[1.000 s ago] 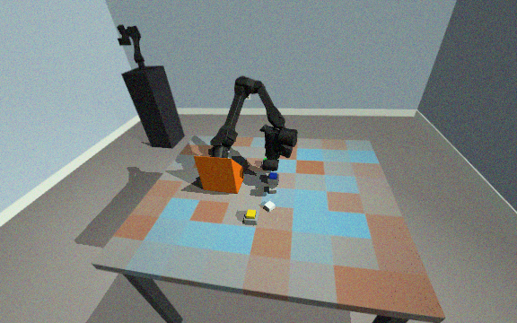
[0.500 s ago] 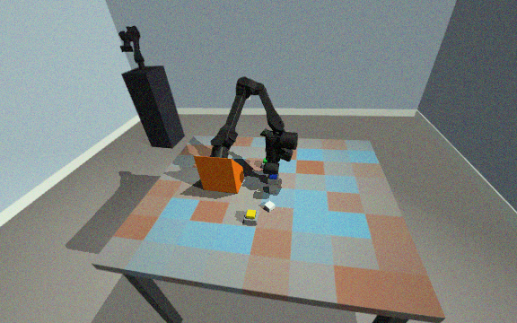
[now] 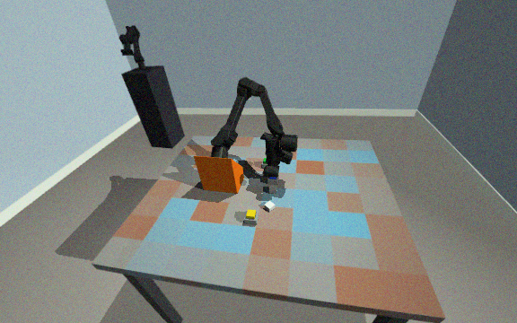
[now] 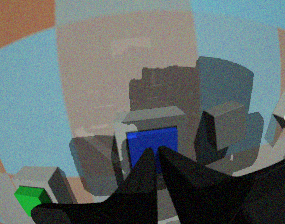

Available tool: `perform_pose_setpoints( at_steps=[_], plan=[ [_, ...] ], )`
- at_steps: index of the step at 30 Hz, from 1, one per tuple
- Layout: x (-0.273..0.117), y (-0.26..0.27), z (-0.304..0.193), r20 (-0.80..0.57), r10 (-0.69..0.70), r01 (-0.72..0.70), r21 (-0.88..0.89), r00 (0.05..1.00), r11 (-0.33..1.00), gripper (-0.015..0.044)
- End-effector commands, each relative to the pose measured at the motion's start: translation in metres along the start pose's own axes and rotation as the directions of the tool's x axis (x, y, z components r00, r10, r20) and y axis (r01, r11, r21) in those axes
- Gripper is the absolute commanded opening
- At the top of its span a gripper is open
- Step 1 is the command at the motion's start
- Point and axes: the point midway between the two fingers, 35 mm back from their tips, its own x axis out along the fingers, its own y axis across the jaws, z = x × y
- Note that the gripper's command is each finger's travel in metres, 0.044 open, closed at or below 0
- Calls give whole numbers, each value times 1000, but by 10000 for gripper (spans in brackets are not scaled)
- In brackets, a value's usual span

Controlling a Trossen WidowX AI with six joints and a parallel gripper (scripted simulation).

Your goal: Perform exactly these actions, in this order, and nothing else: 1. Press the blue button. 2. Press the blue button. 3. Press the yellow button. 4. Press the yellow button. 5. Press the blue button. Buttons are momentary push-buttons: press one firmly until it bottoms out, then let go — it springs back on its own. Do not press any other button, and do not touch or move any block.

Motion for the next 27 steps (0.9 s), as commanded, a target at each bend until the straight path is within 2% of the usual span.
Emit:
perform_pose_setpoints(
  at_steps=[1,10,16,27],
  plan=[
    [1,1,-1,-2,6,-6,6,1000,1000,20],
    [1,1,-1,-2,6,-6,6,1000,1000,20],
    [-34,0,-1,-2,4,-4,6,1000,1000,20],
    [-24,0,0,-2,4,-4,6,1000,1000,20]
  ],
)
